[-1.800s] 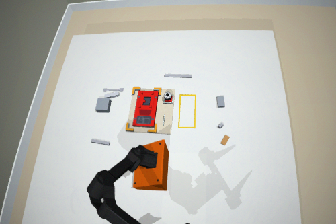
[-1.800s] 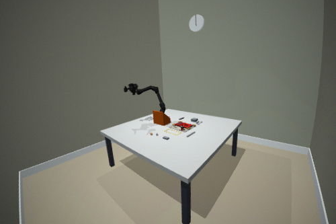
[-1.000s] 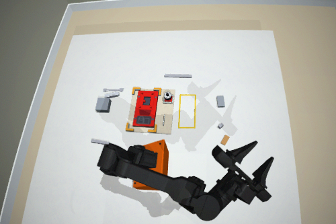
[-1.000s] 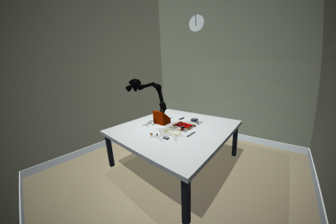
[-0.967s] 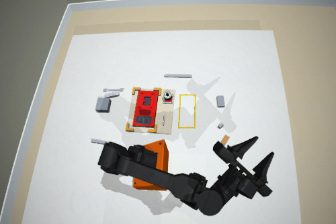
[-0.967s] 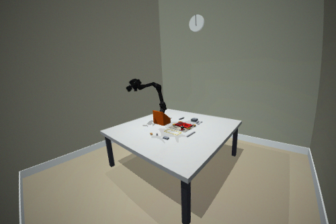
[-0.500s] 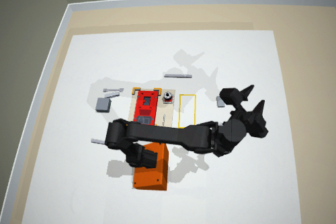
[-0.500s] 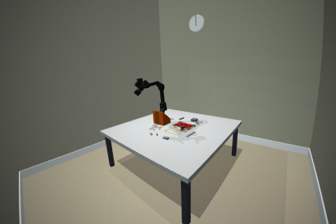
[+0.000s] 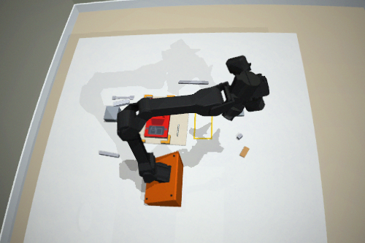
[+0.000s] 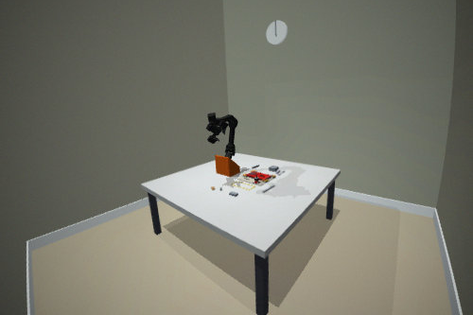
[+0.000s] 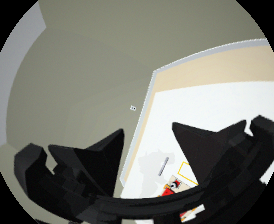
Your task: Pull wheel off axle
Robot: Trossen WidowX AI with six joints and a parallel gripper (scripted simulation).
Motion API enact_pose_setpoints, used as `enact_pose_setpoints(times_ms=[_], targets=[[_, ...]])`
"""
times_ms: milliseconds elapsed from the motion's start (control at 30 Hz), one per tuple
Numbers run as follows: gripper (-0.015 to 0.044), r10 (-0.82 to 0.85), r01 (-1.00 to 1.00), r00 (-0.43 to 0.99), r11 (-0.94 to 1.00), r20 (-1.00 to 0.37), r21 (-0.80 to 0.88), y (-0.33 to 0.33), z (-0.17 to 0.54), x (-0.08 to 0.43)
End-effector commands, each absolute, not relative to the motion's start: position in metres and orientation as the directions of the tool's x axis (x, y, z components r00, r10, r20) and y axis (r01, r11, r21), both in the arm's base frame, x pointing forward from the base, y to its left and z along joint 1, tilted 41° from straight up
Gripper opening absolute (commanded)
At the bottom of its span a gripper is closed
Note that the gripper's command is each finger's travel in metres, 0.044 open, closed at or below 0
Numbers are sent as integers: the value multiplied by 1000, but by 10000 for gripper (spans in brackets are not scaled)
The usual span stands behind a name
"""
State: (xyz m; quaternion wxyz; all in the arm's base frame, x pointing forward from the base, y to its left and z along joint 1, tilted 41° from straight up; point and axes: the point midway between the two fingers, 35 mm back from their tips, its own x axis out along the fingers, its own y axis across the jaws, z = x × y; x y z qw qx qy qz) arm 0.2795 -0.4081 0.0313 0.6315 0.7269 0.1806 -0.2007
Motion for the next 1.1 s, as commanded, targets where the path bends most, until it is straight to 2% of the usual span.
enact_pose_setpoints(times_ms=[0,267,533,800,1067], targets=[[300,100,567,823,-182,-559,803,-376,22,306],[300,300,705,706,-203,-642,680,-292,6,357],[300,469,842,524,-158,-711,516,-200,-7,385],[300,602,955,271,-74,-751,286,-103,-16,389],[300,651,998,-11,59,-759,36,-16,-18,370]])
